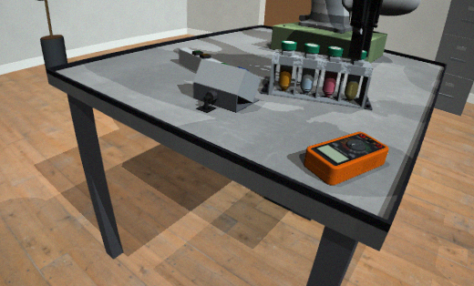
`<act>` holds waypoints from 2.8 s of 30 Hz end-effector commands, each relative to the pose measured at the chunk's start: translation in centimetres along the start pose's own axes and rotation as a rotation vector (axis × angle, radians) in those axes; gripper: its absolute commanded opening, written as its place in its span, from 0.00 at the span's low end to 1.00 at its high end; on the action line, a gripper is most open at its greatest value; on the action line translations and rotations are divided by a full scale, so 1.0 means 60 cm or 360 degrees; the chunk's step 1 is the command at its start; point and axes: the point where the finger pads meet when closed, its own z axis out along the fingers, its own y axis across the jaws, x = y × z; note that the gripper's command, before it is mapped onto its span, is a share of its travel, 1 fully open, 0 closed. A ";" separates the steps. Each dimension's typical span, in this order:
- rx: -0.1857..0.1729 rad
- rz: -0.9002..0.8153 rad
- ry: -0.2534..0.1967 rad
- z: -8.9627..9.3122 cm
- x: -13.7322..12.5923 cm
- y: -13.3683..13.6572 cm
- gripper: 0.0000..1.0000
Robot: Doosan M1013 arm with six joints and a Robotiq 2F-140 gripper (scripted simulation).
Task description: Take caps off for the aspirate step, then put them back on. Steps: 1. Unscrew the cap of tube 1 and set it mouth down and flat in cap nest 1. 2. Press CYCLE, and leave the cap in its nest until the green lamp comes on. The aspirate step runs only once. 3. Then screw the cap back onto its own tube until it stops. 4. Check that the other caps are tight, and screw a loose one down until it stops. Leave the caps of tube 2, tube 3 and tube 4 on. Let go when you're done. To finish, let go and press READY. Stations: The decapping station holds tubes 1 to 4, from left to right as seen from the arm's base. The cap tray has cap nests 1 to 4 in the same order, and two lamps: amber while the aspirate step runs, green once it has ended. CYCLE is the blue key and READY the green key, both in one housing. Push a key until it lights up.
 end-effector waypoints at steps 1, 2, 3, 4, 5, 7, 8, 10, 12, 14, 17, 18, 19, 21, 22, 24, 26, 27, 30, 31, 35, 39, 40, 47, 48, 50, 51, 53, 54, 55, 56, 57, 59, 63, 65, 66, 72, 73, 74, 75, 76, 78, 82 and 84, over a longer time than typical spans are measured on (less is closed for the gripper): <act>-0.0001 0.0000 0.0001 -0.001 0.000 0.001 0.30; -0.0001 -0.0079 0.0001 -0.001 0.001 0.000 0.30; -0.0001 -0.0159 0.0001 -0.001 0.001 0.000 0.30; -0.0001 -0.0238 0.0001 -0.001 0.001 0.000 0.30; -0.0001 -0.0318 0.0001 -0.001 0.001 0.000 0.30; -0.0001 -0.0477 0.0001 -0.001 0.001 0.000 0.30; -0.0001 -0.0557 0.0001 -0.001 0.001 0.000 0.30; -0.0001 -0.0716 0.0001 -0.001 0.001 0.000 0.30; -0.0001 -0.0875 0.0001 -0.001 0.001 0.000 0.30; -0.0001 -0.1034 0.0000 -0.001 0.001 0.000 0.30; -0.0001 -0.1114 0.0000 -0.001 0.001 0.000 0.30; -0.0001 -0.1193 0.0000 0.000 0.001 0.000 0.30; -0.0001 -0.1273 0.0000 0.000 0.001 0.000 0.30; -0.0001 -0.1432 0.0000 0.000 0.001 0.000 0.30; -0.0001 -0.1512 0.0000 0.000 0.001 0.000 0.30; -0.0001 -0.1666 0.0000 0.000 0.001 0.000 0.30; -0.0001 -0.1666 0.0000 0.000 0.001 0.000 0.30; -0.0001 -0.1666 0.0000 0.000 0.001 0.000 0.30; -0.0001 -0.1666 0.0000 0.000 0.001 0.000 0.30; -0.0001 -0.1666 0.0000 -0.002 0.001 0.000 0.41; -0.0001 -0.1666 0.0000 -0.002 0.001 0.000 0.41; -0.0001 -0.1666 0.0000 -0.002 0.001 0.000 0.41; -0.0001 -0.1666 0.0000 -0.002 0.001 0.000 0.41; -0.0001 -0.1175 0.0001 -0.002 0.001 0.000 0.41; -0.0001 -0.1113 0.0001 -0.002 0.001 0.000 0.41; -0.0001 -0.1030 0.0001 -0.002 0.001 0.000 0.41; -0.0001 -0.1030 0.0001 -0.002 0.001 0.000 0.41; -0.0001 -0.0731 0.0001 -0.002 0.001 0.000 0.41; -0.0001 -0.0644 0.0004 -0.002 0.001 0.000 0.41; -0.0001 -0.0572 0.0004 -0.002 0.001 0.000 0.41; -0.0001 -0.0493 0.0004 -0.002 0.001 0.000 0.41; -0.0001 -0.0410 0.0004 -0.002 0.001 0.000 0.41; 0.0000 -0.0241 0.0004 -0.002 0.001 0.000 0.41; -0.0001 0.0000 0.0001 -0.002 0.001 0.000 0.41; -0.0001 0.0000 0.0001 -0.002 0.000 0.000 0.41; -0.0001 0.0000 0.0001 -0.002 0.001 0.000 0.41; -0.0001 0.0000 0.0001 -0.002 0.000 0.000 0.30; -0.0001 0.0000 0.0001 -0.002 0.000 0.000 0.30; -0.0001 0.0000 0.0001 -0.002 0.001 0.000 0.30; -0.0001 0.0000 0.0002 -0.002 0.000 0.000 0.30; -0.0001 0.0000 0.0001 -0.002 0.000 0.000 0.30; -0.0001 0.0000 0.0001 -0.002 0.000 0.000 0.30; -0.0001 0.0000 0.0001 -0.002 0.000 0.000 0.30; -0.0001 0.0000 0.0001 -0.002 0.000 0.000 0.30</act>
